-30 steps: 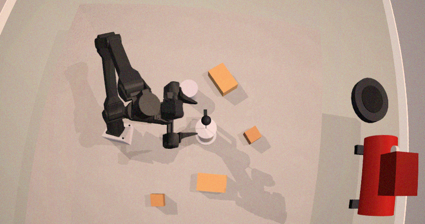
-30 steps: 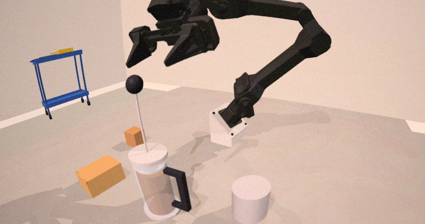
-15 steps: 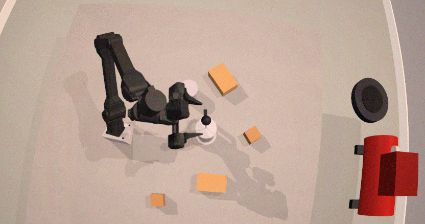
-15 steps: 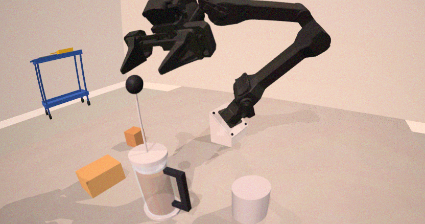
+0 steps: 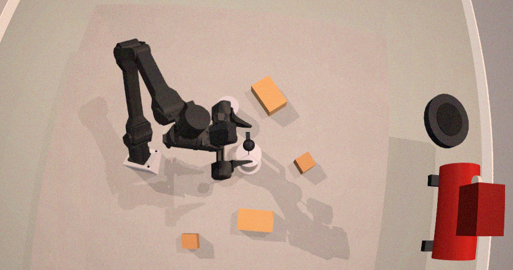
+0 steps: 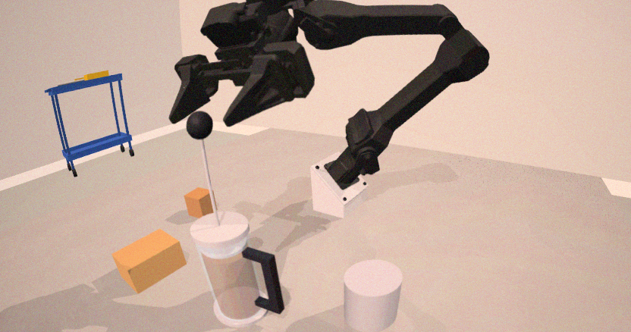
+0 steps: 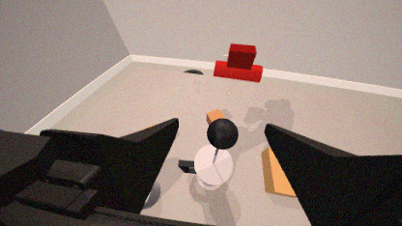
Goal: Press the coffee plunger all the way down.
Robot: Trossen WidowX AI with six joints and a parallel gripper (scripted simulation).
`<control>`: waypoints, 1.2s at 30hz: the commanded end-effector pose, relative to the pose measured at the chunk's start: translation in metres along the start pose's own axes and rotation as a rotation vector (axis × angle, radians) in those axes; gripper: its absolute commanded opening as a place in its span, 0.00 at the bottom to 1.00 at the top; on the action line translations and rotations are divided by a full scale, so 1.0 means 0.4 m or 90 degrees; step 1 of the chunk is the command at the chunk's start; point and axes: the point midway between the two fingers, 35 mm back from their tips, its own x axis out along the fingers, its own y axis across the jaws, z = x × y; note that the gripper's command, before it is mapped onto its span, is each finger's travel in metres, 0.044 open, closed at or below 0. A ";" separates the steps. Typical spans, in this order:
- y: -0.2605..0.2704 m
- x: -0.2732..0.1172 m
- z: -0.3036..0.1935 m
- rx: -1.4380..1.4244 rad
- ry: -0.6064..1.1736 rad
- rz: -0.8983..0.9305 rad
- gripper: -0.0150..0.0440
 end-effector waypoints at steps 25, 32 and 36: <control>-0.006 0.013 -0.018 0.007 0.002 -0.003 0.47; -0.010 0.031 -0.040 0.006 0.004 -0.004 0.47; -0.011 0.041 -0.053 0.006 0.004 -0.004 0.47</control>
